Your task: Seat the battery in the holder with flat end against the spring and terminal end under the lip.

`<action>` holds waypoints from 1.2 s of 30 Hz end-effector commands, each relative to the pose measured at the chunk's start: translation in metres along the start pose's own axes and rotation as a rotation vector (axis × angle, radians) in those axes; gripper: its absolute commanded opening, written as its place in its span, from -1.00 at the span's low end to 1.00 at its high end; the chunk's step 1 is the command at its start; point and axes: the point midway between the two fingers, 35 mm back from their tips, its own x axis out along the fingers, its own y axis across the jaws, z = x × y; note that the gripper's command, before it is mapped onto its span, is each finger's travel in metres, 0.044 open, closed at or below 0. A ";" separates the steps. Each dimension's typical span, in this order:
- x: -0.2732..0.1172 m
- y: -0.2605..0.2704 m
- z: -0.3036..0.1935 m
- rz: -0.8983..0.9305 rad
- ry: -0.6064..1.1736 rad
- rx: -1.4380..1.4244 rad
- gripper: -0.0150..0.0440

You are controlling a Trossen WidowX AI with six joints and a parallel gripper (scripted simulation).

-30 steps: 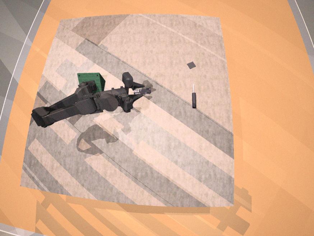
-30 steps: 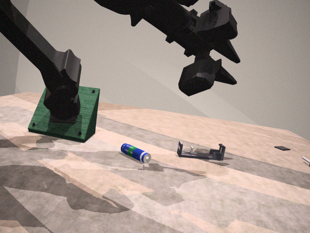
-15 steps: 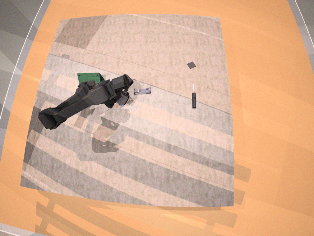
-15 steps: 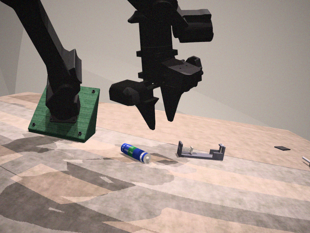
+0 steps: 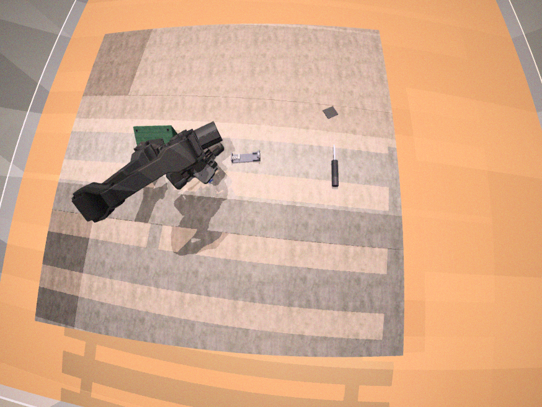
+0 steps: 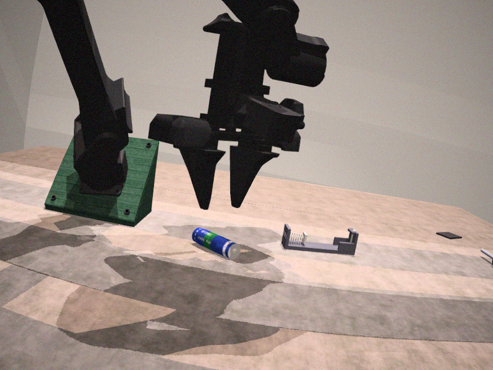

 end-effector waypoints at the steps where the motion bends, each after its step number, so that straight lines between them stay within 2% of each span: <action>1: 0.004 0.000 0.001 -0.009 -0.004 -0.001 0.26; 30: 0.049 -0.002 0.001 -0.012 -0.006 0.000 0.26; 35: 0.049 -0.002 0.001 -0.012 -0.006 0.000 -0.19; 36: 0.049 -0.002 0.001 -0.012 -0.006 0.000 -0.21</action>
